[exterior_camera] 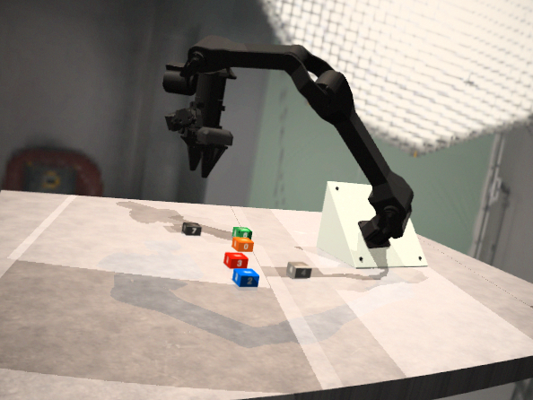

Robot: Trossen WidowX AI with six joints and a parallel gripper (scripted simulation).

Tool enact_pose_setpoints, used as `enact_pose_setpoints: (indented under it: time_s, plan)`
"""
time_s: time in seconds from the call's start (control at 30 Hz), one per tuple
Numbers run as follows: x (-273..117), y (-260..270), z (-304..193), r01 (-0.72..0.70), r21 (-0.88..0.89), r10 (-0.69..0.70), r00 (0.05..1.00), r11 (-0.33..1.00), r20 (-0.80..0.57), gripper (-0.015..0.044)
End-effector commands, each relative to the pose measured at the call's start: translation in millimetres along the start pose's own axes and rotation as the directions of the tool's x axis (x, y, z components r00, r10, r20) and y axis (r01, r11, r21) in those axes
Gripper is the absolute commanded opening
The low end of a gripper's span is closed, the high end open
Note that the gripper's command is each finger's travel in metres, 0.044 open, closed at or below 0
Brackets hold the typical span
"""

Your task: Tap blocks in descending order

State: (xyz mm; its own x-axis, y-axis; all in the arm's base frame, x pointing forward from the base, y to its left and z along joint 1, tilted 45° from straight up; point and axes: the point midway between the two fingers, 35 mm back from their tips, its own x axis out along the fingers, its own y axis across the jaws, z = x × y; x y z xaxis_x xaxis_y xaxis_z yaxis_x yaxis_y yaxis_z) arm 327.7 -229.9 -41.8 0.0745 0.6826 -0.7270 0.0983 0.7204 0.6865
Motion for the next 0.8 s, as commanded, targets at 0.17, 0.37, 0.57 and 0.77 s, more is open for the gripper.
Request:
enact_pose_setpoints:
  time_s: [0.17, 0.37, 0.57, 0.77]
  plan:
    - [-0.2, -0.2, -0.7, 0.002, -0.005, -0.002, 1.000, 1.000, -0.005, 0.0400]
    - [40.1, -0.6, 1.8, 0.000, 0.002, 0.000, 1.000, 1.000, -0.005, 0.0269]
    - [80.9, 0.3, -0.7, -0.001, -0.006, 0.001, 1.000, 1.000, -0.003, 0.0111]
    - [80.9, 0.3, -0.7, -0.001, -0.006, 0.001, 1.000, 1.000, -0.003, 0.0020]
